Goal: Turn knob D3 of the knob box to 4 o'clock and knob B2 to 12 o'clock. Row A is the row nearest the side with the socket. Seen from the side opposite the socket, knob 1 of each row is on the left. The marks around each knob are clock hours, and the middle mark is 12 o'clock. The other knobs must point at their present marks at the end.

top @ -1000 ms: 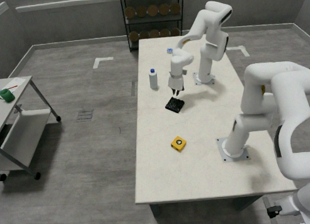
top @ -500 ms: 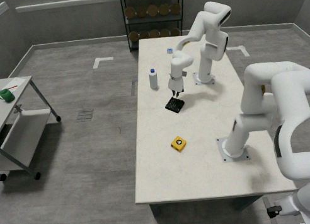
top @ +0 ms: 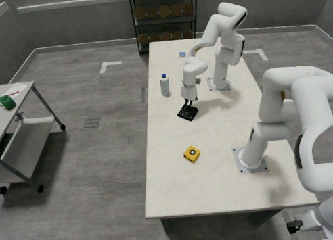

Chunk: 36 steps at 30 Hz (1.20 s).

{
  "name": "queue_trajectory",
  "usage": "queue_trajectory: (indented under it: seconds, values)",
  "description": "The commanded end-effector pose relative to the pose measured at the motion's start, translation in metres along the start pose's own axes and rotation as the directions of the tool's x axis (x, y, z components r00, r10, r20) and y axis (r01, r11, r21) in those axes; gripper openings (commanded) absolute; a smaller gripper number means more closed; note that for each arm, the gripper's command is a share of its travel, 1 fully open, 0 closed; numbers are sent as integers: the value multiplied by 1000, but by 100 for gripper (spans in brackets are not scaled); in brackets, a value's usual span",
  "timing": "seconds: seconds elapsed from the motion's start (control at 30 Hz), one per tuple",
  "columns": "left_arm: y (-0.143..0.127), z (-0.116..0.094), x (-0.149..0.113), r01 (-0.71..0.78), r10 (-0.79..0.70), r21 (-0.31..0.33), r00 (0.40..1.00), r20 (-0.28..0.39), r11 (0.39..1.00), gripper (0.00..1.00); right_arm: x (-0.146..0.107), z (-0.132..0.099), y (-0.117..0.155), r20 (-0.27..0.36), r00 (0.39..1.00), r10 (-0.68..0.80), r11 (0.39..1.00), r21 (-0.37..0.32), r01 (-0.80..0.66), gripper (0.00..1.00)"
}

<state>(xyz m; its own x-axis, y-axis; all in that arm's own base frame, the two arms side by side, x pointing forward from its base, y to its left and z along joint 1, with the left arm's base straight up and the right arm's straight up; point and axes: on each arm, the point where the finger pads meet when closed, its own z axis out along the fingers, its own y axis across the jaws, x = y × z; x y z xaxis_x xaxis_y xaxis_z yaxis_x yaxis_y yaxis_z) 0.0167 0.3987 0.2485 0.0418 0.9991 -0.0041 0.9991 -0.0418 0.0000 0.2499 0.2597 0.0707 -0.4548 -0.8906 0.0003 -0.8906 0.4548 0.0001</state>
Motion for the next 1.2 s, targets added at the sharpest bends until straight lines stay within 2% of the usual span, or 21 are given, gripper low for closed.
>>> queue_trajectory:
  seconds: [0.0, 1.17]
  values:
    - [0, -2, 1, 0, 0, 0, 1000, -4, 1000, 100, -1, 2, 0, 3, 1000, 0, 1000, 1, 0, 21]
    - [0, -2, 1, 0, 0, 0, 1000, -4, 1000, 100, -1, 8, 0, 3, 1000, 0, 1000, 1, 0, 21]
